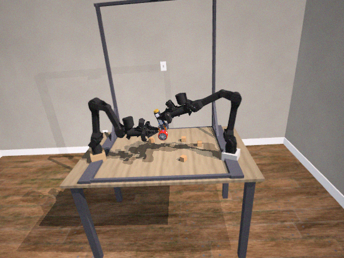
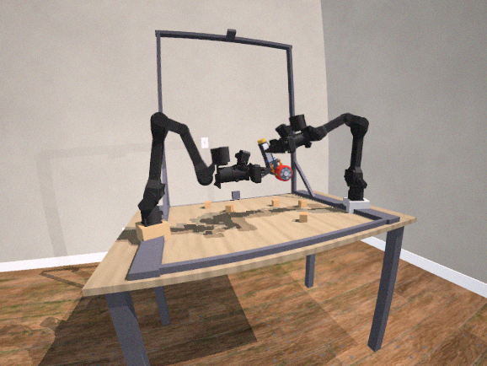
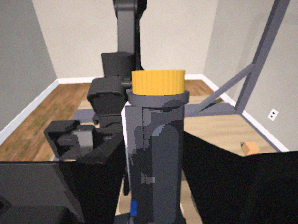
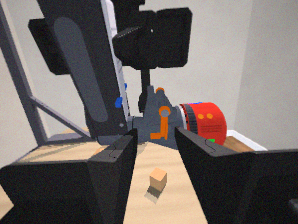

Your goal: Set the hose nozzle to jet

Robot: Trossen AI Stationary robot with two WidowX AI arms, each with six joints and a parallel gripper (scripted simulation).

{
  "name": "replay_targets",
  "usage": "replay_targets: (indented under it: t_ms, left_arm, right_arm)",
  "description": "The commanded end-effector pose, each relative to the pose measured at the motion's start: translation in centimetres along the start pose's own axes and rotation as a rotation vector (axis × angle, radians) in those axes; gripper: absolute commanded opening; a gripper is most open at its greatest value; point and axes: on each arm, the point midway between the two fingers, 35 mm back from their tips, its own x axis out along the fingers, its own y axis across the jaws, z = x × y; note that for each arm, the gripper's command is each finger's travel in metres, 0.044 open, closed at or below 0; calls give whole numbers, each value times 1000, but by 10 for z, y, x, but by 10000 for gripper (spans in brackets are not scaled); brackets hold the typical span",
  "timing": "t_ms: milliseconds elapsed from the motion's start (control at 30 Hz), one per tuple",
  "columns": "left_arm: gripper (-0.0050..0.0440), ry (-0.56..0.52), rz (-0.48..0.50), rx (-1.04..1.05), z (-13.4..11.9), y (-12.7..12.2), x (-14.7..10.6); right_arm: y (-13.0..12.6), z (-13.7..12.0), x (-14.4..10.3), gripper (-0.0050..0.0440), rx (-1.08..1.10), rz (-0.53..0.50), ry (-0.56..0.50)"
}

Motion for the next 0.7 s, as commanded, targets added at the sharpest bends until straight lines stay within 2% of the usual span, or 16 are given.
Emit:
replay_targets:
  t_ms: [0, 667]
  left_arm:
    - [170, -50, -2, 4, 19, 0, -6]
    - [170, -50, -2, 4, 19, 0, -6]
  right_arm:
    - [-1, 8, 6, 173, -5, -5, -20]
    - [8, 8, 6, 173, -5, -4, -23]
